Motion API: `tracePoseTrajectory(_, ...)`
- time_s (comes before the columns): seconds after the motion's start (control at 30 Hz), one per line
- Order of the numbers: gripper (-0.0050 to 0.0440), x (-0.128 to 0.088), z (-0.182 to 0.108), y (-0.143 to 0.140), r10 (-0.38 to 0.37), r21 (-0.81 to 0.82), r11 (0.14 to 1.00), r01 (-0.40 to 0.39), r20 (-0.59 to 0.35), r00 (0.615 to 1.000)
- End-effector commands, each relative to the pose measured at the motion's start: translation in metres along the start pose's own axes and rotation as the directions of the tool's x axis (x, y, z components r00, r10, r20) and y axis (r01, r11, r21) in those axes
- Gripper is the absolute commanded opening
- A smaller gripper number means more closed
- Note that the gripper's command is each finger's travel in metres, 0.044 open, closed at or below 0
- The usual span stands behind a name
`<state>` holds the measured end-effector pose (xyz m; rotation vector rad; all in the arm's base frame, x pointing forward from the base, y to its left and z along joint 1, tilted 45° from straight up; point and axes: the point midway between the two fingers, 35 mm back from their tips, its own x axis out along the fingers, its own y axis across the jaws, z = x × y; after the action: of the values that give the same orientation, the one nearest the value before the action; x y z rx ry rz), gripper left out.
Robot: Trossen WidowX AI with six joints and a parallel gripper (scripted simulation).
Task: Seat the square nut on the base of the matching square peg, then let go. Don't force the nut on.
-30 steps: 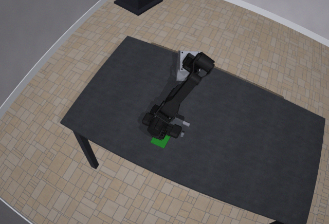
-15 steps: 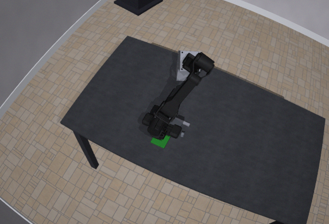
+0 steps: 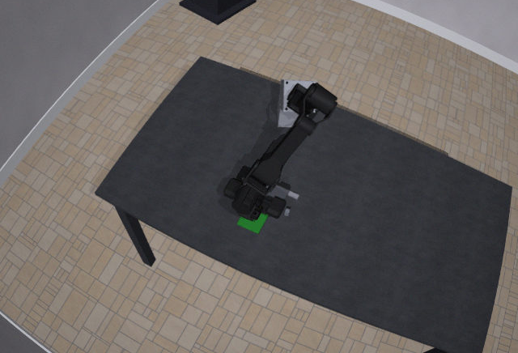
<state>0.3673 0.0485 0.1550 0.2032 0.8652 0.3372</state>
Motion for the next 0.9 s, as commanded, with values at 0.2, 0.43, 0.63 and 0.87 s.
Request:
tracePoseTrajectory(0.2, -0.005, -0.0023, 0.0052, 0.0017, -0.003, -0.006, 1.0, 0.003, 0.021, 1.0)
tracePoseTrajectory(0.43, -0.005, -0.0012, 0.0054, 0.0017, -0.001, -0.007, 1.0, 0.002, 0.022, 1.0)
tracePoseTrajectory(0.63, -0.005, 0.001, 0.0055, 0.0017, 0.0, -0.009, 1.0, 0.0, 0.024, 1.0)
tracePoseTrajectory(0.87, -0.005, 0.0029, 0.0055, 0.0017, 0.001, -0.009, 1.0, 0.0, 0.024, 1.0)
